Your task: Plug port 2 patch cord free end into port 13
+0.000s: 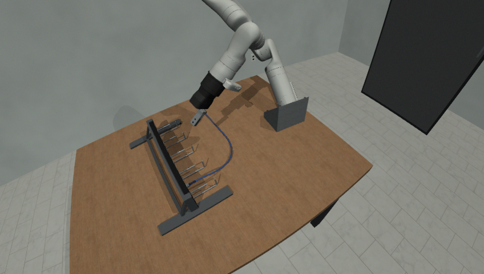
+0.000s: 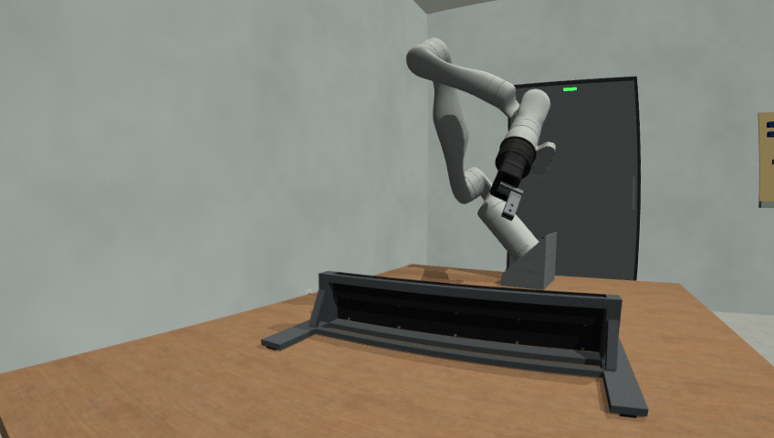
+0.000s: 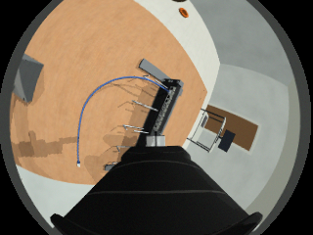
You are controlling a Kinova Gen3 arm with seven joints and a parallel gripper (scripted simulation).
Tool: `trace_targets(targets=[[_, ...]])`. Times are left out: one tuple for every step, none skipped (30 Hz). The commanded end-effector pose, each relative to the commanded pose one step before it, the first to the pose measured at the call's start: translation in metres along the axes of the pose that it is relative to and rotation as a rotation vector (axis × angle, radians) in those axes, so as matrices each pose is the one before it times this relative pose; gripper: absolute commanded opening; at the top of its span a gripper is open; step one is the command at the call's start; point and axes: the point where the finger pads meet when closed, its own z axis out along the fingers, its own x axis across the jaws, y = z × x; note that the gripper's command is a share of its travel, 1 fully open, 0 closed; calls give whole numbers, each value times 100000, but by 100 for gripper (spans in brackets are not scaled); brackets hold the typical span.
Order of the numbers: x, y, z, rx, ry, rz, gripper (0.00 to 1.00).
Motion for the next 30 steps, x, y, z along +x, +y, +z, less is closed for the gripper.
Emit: trace_targets(targets=[[77,-1608,-463,520,2598,-11416,0],[116,-340,-107,12,993,-4505,0],[124,-326,-104,-17,969,-4420,0],[132,-312,-101,-43,943,-4332,0],[139,-298,-98,-68,917,-4242,0],[145,-284,-95,-90,889,-4150,0],[149,-270,-92,-111,861,-4055,0],[153,-256,-89,-129,832,-3957,0],[156,-243,-86,-146,803,-3858,0],[0,0,0,0,0,0,0],[0,0,0,0,0,0,0],[159,-229,-83,-160,774,-3757,0],[160,-216,-80,-173,744,-3654,0],[161,-203,-77,-184,715,-3549,0],[160,-191,-74,-193,685,-3442,0],[160,-179,-71,-201,656,-3334,0],[158,-167,-68,-206,627,-3225,0],[156,-156,-65,-211,598,-3114,0],[154,-145,-62,-213,569,-3003,0],[151,-135,-59,-215,541,-2891,0],[147,-125,-57,-215,513,-2778,0],[143,-116,-54,-214,486,-2664,0],[139,-107,-51,-212,460,-2550,0],[134,-99,-49,-208,434,-2436,0],[130,-91,-46,-204,409,-2323,0],[124,-83,-43,-199,384,-2209,0],[0,0,0,0,0,0,0],[0,0,0,0,0,0,0],[119,-76,-41,-193,361,-2096,0],[114,-70,-38,-186,337,-1983,0]])
